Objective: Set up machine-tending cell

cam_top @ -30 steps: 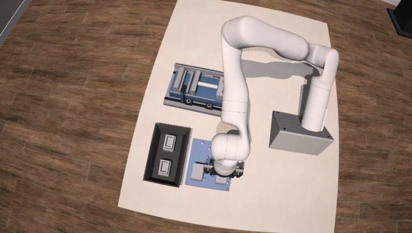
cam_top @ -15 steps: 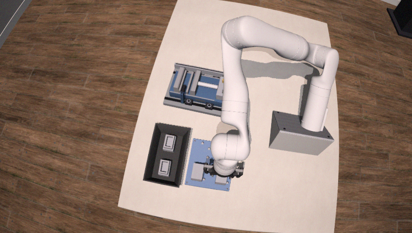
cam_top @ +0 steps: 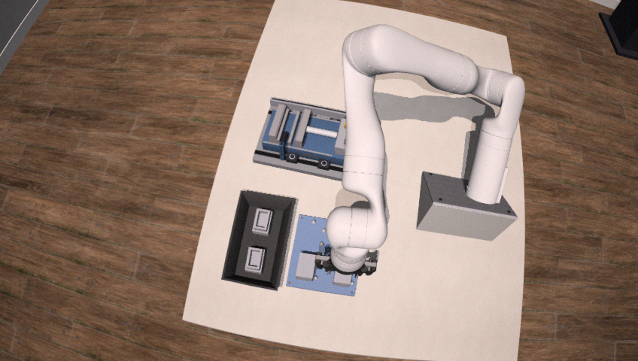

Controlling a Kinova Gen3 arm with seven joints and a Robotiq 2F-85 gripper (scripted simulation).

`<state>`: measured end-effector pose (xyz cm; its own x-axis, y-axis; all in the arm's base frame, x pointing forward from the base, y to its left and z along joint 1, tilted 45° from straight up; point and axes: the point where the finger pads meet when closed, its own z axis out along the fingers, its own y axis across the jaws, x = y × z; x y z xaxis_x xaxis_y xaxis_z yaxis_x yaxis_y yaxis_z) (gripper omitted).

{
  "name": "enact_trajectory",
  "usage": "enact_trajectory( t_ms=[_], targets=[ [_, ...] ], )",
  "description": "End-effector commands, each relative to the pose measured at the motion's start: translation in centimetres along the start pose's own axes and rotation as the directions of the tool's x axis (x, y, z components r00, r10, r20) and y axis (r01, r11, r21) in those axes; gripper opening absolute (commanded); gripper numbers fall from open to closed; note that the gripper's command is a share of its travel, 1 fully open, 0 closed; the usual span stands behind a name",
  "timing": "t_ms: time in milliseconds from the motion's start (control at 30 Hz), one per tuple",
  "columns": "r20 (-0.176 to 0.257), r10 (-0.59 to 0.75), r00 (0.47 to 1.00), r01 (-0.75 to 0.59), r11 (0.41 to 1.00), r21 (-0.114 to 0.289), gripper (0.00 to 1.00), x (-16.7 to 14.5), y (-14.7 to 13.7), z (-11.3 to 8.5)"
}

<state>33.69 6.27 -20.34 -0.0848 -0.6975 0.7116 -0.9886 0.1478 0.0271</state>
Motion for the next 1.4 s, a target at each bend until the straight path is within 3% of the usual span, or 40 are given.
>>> enact_trajectory(
  t_ms=[0, 200, 233, 1367],
  targets=[
    [0.004, 0.006, 1.0, -0.006, 1.0, 0.004, 0.67, -0.08, -0.16, 0.2],
    [0.004, 0.006, 1.0, -0.006, 1.0, 0.004, 0.67, -0.08, -0.16, 0.2],
    [0.004, 0.006, 1.0, -0.006, 1.0, 0.004, 0.0, -0.08, -0.16, 0.2],
    [0.004, 0.006, 1.0, -0.006, 1.0, 0.004, 0.0, -0.09, -0.14, 0.22]
  ],
)
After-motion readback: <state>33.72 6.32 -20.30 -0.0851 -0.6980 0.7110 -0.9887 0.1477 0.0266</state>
